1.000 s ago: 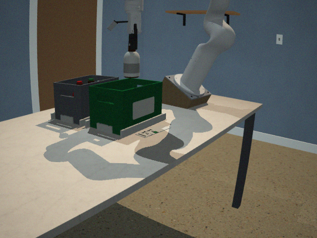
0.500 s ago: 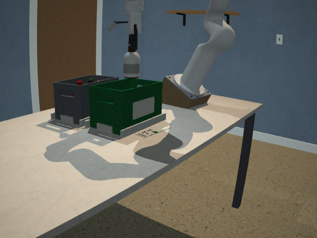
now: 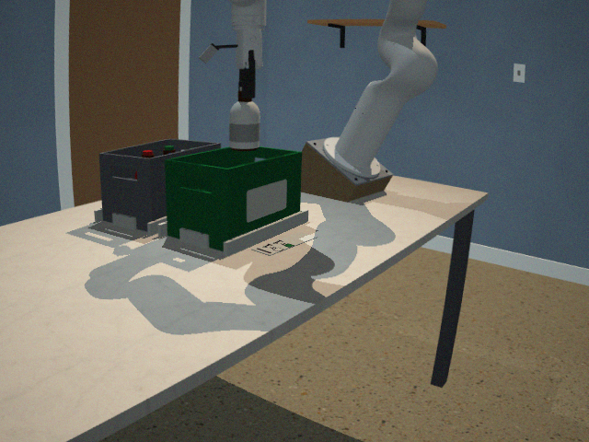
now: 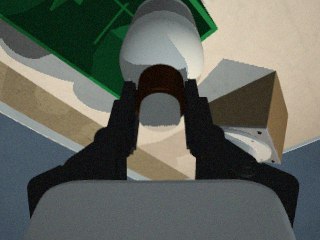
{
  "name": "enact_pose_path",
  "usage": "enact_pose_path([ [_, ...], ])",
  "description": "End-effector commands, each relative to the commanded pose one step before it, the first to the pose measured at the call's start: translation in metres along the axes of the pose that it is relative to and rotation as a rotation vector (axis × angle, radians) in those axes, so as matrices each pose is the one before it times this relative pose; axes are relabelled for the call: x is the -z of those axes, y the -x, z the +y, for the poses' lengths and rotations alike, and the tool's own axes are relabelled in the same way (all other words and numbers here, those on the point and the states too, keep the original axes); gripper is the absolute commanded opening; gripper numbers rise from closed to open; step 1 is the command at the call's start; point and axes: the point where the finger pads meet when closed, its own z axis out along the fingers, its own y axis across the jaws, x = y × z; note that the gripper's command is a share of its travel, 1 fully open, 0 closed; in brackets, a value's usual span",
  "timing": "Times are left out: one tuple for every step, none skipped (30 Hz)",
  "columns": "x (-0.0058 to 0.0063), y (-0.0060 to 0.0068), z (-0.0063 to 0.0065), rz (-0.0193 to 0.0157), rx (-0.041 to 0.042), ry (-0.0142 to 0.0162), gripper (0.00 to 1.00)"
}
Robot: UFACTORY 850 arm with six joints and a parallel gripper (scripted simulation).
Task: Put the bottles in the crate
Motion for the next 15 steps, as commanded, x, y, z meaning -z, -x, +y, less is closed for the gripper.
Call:
enact_pose_path([
  [-0.00337,-0.00073,-0.00019,0.00192,0.00044,-0.0002,0.0],
  [-0.001,0.00001,0.0,0.0,0.0,0.0,0.0],
  [-0.001,0.00002,0.0,0.0,0.0,0.0,0.0],
  [-0.001,0.00001,0.0,0.0,0.0,0.0,0.0],
  [-0.001,-0.00001,0.0,0.0,0.0,0.0,0.0],
  [-0.001,-0.00001,0.0,0.0,0.0,0.0,0.0],
  [-0.001,-0.00001,0.0,0.0,0.0,0.0,0.0],
  [-0.001,0.0,0.0,0.0,0.0,0.0,0.0],
  [-0.001,0.00001,0.0,0.0,0.0,0.0,0.0],
  [-0.001,0.00001,0.0,0.0,0.0,0.0,0.0],
  [-0.001,0.0,0.0,0.0,0.0,0.0,0.0],
  [0.0,0.0,0.0,0.0,0.0,0.0,0.0],
  [0.0,0.0,0.0,0.0,0.0,0.0,0.0],
  [-0.00092,0.0,0.0,-0.00003,-0.00002,0.00004,0.0],
  [-0.00099,0.0,0.0,-0.00001,-0.00001,0.00001,0.0],
])
